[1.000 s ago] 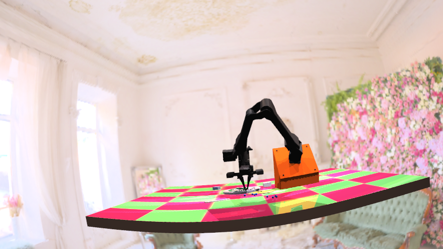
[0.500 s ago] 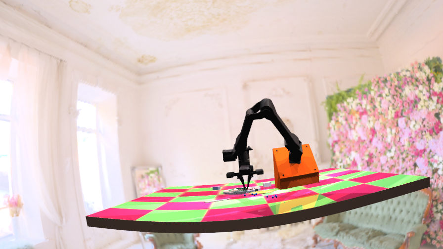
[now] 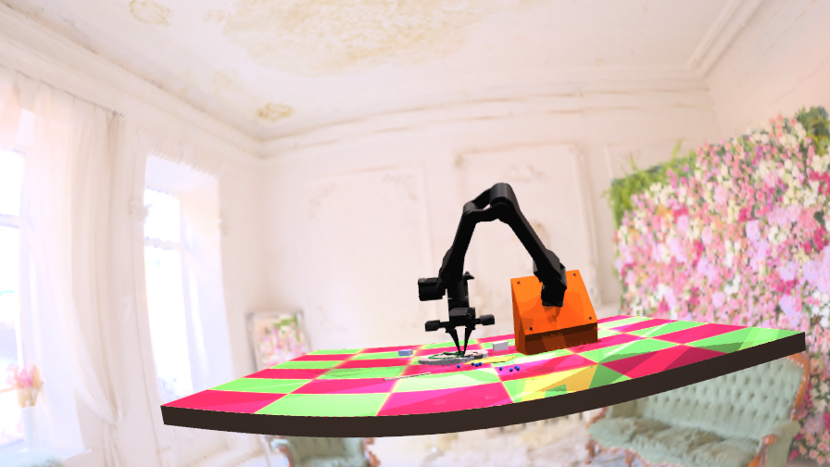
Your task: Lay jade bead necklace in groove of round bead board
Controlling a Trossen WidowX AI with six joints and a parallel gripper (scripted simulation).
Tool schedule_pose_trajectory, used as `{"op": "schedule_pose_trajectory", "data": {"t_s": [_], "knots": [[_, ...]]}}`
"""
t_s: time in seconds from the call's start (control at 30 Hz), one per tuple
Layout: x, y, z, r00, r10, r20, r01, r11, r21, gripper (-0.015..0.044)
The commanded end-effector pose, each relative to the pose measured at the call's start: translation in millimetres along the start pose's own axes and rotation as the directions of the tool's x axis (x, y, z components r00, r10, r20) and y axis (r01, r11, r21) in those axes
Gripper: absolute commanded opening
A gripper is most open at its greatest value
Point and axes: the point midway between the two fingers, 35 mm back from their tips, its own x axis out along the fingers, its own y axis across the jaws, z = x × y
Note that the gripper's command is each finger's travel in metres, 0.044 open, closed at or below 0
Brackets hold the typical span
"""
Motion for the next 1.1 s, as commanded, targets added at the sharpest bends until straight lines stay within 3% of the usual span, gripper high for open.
{"op": "schedule_pose_trajectory", "data": {"t_s": [0.0, 0.6, 1.07], "knots": [[0.3, 4.5, 1.4, 1.000, 0.005, 0.003, -0.005, 1.000, 0.004, 0.0000], [7.9, 4.6, 1.5, 1.000, 0.005, 0.004, -0.005, 1.000, 0.004, 0.0000], [3.5, 3.0, 0.9, 1.000, 0.000, 0.000, 0.000, 1.000, 0.001, 0.0368]]}}
